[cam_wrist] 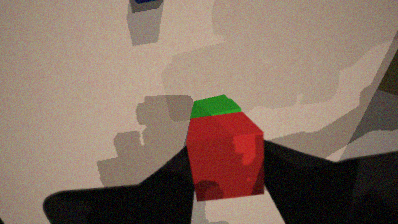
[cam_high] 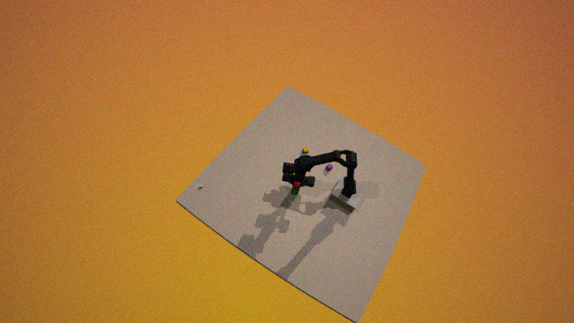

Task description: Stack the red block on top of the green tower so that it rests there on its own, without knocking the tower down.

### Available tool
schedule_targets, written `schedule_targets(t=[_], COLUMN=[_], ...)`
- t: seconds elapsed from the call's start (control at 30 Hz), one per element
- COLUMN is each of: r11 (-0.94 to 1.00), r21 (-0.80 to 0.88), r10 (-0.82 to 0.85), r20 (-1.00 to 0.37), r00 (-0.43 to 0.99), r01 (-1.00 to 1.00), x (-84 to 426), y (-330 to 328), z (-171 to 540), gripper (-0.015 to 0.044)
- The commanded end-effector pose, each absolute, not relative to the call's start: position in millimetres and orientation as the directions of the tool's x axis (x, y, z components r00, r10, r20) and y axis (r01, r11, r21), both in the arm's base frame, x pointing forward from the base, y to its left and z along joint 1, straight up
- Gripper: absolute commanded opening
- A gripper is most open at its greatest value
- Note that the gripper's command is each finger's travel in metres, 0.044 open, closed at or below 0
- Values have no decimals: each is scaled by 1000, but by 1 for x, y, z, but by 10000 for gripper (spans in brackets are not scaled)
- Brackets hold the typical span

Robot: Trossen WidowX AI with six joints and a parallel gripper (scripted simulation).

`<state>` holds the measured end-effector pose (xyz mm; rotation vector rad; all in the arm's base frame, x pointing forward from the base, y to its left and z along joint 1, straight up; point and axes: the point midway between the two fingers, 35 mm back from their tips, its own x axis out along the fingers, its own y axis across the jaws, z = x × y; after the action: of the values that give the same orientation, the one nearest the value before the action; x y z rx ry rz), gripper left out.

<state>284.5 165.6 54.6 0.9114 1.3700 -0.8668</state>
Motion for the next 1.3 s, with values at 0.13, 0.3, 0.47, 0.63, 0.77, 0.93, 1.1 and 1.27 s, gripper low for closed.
schedule_targets(t=[0.13,0.3,0.47,0.63,0.77,0.93,1.1,1.27], r11=[409,412,412,412,412,412,412,412], r21=[27,27,27,27,27,27,27,27], r10=[15,16,16,16,16,16,16,16], r20=[-1000,-1000,-1000,-1000,-1000,-1000,-1000,-1000], r00=[24,22,22,22,22,22,22,22], r01=[912,911,911,911,911,911,911,911], x=[284,284,284,284,284,284,284,284], y=[165,165,165,165,165,165,165,165], z=[61,56,56,56,56,56,56,56], gripper=[0,131,262,394,440,440,440,440])
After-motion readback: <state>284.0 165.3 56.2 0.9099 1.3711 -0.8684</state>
